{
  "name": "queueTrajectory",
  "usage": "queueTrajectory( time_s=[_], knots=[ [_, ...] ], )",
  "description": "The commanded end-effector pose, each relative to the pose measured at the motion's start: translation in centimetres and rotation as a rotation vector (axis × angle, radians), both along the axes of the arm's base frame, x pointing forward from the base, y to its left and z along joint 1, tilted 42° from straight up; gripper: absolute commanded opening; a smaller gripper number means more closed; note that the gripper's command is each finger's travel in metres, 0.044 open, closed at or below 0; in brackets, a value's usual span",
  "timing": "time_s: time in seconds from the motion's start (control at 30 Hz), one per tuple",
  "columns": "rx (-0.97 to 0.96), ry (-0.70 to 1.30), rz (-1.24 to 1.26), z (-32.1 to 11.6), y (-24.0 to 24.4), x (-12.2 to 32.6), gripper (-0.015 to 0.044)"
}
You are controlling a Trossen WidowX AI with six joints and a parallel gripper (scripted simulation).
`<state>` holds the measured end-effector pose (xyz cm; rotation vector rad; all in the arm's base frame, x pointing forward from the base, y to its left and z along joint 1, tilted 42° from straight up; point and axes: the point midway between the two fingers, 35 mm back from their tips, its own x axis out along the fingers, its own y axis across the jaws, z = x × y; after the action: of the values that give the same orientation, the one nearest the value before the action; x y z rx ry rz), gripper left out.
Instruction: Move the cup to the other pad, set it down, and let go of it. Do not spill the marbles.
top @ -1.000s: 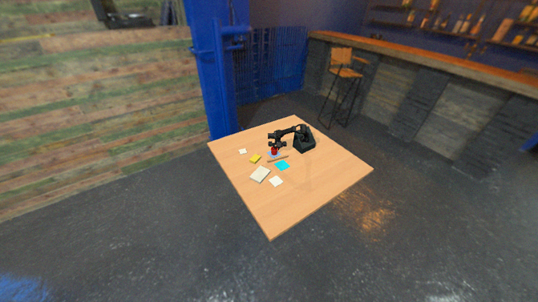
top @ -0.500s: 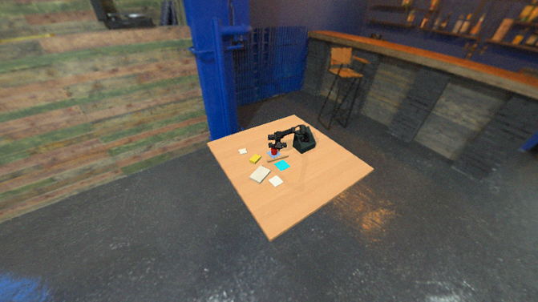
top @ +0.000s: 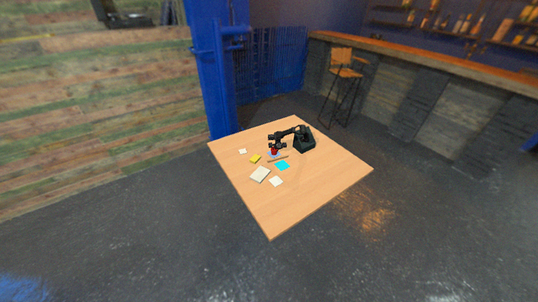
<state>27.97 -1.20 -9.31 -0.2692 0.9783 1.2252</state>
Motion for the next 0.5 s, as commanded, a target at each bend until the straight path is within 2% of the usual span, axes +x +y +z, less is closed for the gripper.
queueTrajectory(
  time_s=[0.0, 0.47],
  knots=[
    [0.0, 0.0, 0.001, 0.0, 0.0, 0.0, 0.0],
    [0.003, 0.006, -0.002, 3.5, -3.1, -0.4, 0.0]
  ],
)
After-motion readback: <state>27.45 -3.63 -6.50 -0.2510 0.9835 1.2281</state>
